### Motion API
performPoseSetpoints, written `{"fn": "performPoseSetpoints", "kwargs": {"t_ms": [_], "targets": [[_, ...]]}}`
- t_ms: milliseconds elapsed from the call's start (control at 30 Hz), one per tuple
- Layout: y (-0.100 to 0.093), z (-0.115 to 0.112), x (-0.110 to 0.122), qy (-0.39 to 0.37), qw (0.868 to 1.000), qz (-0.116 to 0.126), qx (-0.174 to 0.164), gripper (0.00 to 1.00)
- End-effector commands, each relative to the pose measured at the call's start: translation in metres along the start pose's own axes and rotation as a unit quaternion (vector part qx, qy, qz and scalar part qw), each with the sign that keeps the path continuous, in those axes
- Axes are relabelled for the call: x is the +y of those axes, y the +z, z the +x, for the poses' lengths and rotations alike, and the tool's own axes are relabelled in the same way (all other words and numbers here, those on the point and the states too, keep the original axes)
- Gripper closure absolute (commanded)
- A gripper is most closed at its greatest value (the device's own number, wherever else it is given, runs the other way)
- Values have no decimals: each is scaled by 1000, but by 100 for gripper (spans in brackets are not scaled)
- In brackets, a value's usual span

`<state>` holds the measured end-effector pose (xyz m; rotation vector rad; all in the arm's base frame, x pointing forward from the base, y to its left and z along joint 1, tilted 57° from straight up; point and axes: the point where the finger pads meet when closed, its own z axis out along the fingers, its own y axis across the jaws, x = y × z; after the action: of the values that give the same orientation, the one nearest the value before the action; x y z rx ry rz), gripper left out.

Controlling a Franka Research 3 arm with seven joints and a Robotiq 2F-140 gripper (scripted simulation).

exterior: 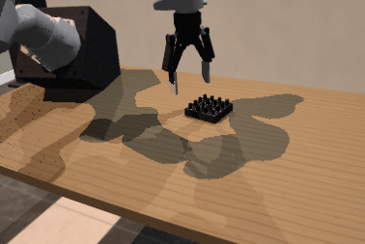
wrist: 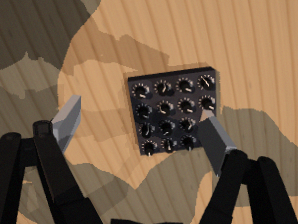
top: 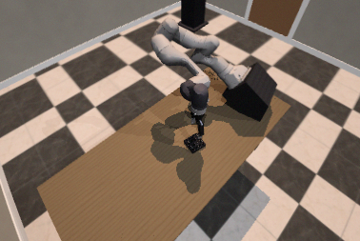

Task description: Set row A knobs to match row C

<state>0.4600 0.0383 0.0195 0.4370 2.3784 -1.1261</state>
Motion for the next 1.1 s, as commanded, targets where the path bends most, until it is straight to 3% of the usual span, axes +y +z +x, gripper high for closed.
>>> {"fn": "performPoseSetpoints", "kwargs": {"t_ms": [0, 200, 267, 500, 1067], "targets": [[-16, 0, -1, -4, 1000, 1, 0, 0], [-52, 0, -1, -4, 1000, 1, 0, 0], [-52, 0, -1, -4, 1000, 1, 0, 0], [-85, 0, 0, -4, 1000, 1, 0, 0], [-91, 0, 0, -4, 1000, 1, 0, 0]]}}
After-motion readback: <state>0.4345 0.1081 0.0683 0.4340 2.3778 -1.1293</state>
